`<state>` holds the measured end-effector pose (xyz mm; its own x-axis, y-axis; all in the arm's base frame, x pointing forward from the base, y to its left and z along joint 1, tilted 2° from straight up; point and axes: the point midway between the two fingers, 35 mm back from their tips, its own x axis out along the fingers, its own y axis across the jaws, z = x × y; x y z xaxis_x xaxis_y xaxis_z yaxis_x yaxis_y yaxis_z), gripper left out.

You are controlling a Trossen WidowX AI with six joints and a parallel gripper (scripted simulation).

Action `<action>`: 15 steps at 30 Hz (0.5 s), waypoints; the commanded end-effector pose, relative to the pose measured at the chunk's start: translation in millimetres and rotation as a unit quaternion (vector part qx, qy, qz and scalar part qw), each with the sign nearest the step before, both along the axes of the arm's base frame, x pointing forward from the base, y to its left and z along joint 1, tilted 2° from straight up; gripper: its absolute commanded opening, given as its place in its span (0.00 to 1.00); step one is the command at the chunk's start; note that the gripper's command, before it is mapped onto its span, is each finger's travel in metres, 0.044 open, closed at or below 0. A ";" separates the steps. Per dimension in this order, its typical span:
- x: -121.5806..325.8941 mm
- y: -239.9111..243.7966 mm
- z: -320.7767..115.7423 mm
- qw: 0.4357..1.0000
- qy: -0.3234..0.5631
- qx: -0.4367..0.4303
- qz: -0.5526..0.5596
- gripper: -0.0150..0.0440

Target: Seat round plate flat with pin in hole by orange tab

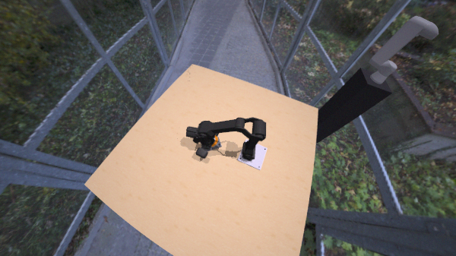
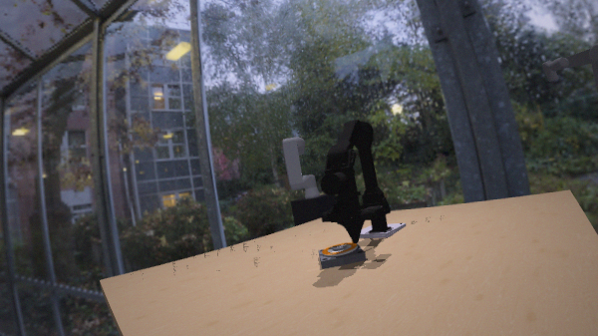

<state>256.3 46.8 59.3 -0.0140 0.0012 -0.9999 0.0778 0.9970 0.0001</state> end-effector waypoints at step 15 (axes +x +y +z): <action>-5.5 -2.3 42.6 1.000 0.000 0.001 0.000 0.25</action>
<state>251.0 44.5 89.1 -0.0235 -0.0004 -0.9997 0.0815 0.9967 -0.0023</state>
